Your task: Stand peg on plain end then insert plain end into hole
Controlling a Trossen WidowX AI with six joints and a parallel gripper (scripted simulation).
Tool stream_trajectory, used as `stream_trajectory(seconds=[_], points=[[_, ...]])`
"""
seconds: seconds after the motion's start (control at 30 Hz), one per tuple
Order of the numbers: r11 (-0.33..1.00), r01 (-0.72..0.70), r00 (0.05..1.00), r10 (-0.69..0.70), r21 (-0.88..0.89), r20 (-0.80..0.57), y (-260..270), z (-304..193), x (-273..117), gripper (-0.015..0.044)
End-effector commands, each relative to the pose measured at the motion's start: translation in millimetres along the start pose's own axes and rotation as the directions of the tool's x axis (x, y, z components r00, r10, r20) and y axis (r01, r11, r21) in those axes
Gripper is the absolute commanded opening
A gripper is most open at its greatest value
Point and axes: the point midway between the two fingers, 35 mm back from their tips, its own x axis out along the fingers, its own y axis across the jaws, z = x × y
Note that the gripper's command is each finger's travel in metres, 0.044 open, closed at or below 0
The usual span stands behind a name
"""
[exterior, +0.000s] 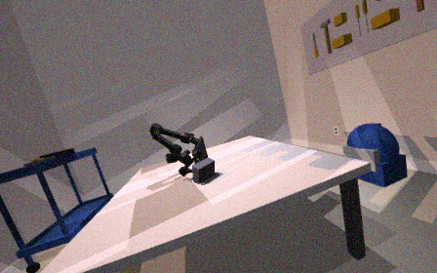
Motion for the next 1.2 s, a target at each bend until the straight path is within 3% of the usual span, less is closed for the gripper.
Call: stream_trajectory(seconds=[0.0,0.03,1.17], points=[[1.0,0.0,1.0,0.0,0.0,-0.001,0,0,-2,0.042],[1.0,0.0,1.0,0.0,0.0,-0.001,0,0,-3,0.044],[1.0,0.0,1.0,0.0,0.001,-0.005,-6,2,-40,0.044]])
